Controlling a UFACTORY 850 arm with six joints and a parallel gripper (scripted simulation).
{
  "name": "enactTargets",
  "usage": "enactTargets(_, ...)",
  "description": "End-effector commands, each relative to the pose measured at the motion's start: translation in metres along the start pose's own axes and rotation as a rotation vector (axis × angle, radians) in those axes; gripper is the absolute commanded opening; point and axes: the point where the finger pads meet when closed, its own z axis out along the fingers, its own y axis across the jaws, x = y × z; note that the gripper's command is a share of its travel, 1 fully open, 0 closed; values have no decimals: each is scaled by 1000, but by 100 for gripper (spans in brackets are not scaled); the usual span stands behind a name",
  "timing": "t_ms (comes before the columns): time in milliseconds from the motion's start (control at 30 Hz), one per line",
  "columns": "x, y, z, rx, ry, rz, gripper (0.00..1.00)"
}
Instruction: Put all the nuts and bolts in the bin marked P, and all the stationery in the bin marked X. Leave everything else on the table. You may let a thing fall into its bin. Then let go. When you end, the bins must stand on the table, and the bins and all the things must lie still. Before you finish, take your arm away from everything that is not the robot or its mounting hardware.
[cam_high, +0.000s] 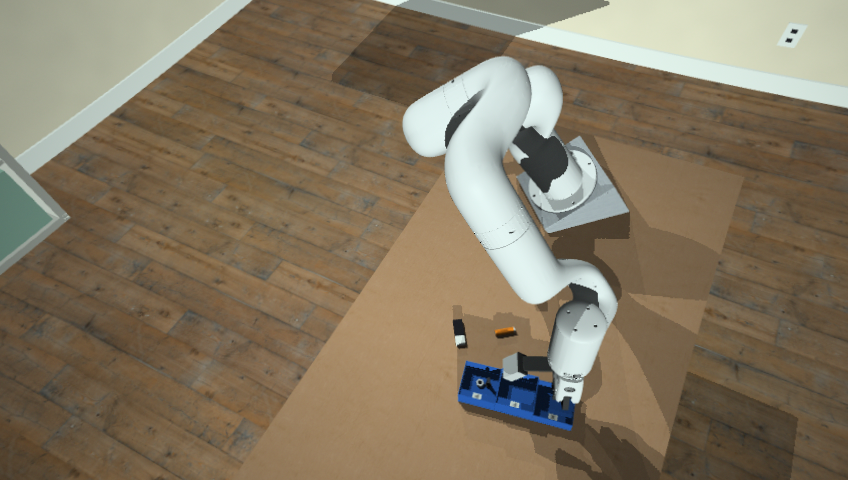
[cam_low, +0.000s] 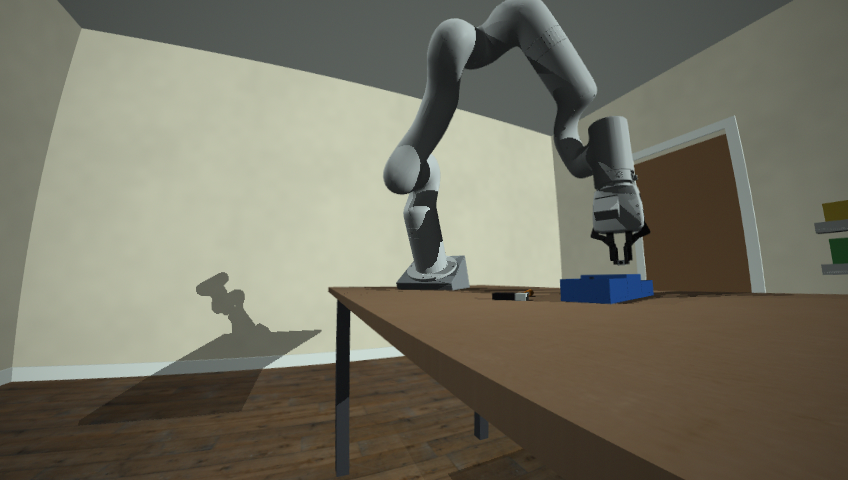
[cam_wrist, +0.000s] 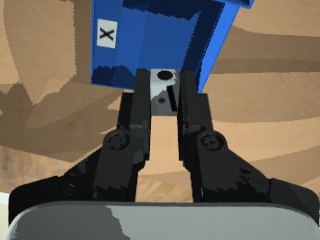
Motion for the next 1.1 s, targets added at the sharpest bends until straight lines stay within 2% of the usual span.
enactTargets(0,0,-1,-1,11,14,156,0)
enactTargets(67,1,0,-1,13,18,200,0)
enactTargets(900,3,2,-1,14,19,203,0)
enactTargets(1067,3,2,9,14,19,203,0)
